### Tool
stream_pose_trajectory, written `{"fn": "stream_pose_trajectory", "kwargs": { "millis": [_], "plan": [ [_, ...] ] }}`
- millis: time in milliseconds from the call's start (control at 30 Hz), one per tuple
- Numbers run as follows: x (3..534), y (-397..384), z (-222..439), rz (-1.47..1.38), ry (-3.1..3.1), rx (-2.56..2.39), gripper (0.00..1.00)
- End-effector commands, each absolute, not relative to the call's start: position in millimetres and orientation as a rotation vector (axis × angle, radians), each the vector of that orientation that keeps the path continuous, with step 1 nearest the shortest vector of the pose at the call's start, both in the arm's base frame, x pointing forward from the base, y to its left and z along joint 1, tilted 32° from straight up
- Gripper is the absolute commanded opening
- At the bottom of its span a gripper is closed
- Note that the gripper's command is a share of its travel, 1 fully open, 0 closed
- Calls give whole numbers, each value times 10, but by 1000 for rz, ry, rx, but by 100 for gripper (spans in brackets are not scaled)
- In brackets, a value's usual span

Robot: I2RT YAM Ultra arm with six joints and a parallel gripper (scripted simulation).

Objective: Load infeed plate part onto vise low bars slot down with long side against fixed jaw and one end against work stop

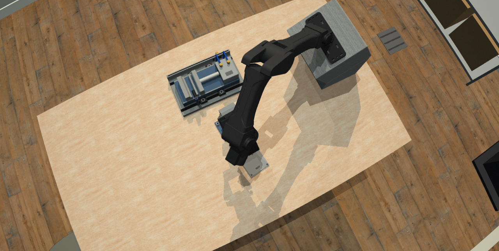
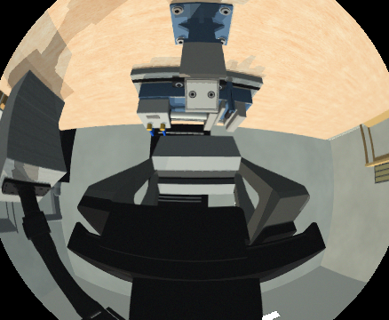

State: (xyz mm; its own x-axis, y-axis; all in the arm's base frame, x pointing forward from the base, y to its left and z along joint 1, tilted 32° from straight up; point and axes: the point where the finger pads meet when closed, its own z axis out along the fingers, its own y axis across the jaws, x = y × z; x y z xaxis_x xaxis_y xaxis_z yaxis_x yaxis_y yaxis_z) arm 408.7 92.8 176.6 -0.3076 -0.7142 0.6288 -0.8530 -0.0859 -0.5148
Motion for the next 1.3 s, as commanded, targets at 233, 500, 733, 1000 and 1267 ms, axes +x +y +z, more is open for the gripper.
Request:
{"fn": "stream_pose_trajectory", "kwargs": {
  "millis": [233,500,733,1000,1267],
  "plan": [
    [4174,931,1878,1402,-2034,1736,0],
    [4176,929,1758,1391,-2010,1742,0],
    [4195,931,1679,1385,-1998,1745,0],
    [4239,925,1612,1386,-2000,1744,0],
    [4331,935,1586,1396,-2022,1736,0]
  ]
}}
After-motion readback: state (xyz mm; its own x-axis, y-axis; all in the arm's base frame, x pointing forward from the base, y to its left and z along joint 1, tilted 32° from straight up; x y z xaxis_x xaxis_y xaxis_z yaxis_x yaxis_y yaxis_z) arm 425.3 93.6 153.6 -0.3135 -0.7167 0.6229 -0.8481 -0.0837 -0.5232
